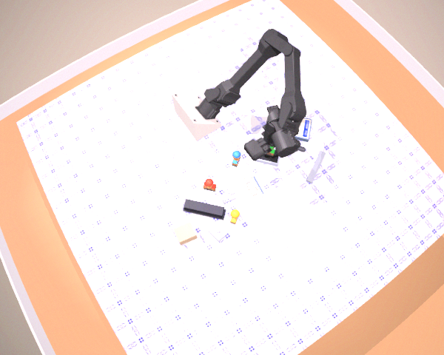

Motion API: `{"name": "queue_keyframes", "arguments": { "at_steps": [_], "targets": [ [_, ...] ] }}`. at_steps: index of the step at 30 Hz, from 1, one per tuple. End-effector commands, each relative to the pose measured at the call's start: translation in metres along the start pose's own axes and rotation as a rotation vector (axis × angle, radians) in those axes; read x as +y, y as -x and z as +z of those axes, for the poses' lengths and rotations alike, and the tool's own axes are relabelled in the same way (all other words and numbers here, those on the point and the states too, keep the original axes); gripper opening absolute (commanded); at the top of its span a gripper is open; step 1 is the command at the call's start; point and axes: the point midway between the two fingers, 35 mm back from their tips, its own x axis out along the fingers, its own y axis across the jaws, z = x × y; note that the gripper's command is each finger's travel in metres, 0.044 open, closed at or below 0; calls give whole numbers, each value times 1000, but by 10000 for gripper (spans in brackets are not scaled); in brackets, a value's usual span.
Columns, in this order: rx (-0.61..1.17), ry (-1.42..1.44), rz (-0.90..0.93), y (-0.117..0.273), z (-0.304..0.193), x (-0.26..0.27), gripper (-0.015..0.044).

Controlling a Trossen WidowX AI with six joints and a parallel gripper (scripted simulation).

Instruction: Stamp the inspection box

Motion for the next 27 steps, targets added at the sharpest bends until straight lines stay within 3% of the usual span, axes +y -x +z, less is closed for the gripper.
{"name": "queue_keyframes", "arguments": {
  "at_steps": [1, 27],
  "targets": [
    [-2, -5, 4, -3, -1, 0, 0],
    [-3, 1, 9, -15, -2, 1, 0]
  ]
}}
